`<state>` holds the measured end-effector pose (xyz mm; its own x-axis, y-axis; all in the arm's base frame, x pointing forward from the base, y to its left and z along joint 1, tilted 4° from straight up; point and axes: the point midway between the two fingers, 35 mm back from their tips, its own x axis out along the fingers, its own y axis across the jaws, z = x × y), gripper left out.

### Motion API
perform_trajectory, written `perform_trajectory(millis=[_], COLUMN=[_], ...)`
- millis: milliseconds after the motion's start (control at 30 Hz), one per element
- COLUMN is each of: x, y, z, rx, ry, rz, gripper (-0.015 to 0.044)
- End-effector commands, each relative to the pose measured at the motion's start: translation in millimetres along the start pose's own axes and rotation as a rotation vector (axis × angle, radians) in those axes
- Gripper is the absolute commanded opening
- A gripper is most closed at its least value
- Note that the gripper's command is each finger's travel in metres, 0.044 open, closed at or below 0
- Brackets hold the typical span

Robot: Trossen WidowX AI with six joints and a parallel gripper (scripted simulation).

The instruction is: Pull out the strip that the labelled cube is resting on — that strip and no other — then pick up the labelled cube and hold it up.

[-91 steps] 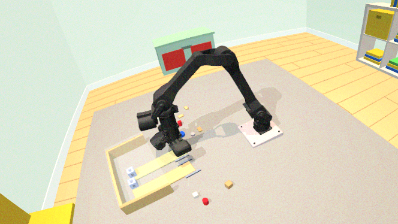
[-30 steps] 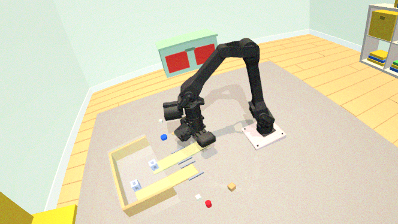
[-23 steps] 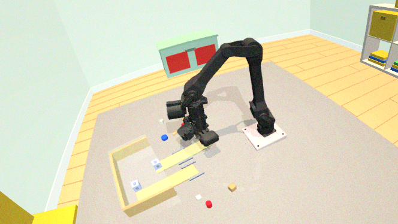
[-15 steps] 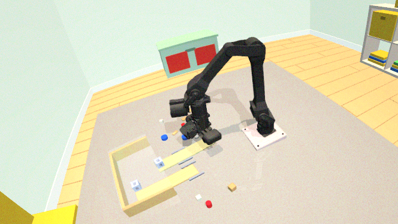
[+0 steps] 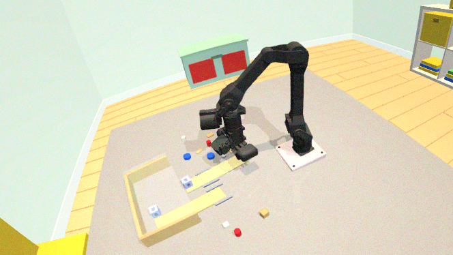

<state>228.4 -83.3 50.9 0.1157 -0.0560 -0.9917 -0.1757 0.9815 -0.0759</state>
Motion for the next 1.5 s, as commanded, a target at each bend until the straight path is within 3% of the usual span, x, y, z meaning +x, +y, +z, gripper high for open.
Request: perform_trajectory(millis=[0,633,800,933,1467], x=[5.1,4.7,-39.5,-41.8,-43.9], y=[3.1,3.4,-1.7,-1.7,-3.3], z=[-12.8,-34.4,-24.5,-24.5,37.7], rx=[-0.004,-0.004,-0.004,-0.004,-0.034], ry=[0.023,0.025,0.023,0.024,0.018], rz=[0.013,0.013,0.012,0.012,0.013], gripper=[0.0000,0.0000,0.0000,0.0000,0.0420])
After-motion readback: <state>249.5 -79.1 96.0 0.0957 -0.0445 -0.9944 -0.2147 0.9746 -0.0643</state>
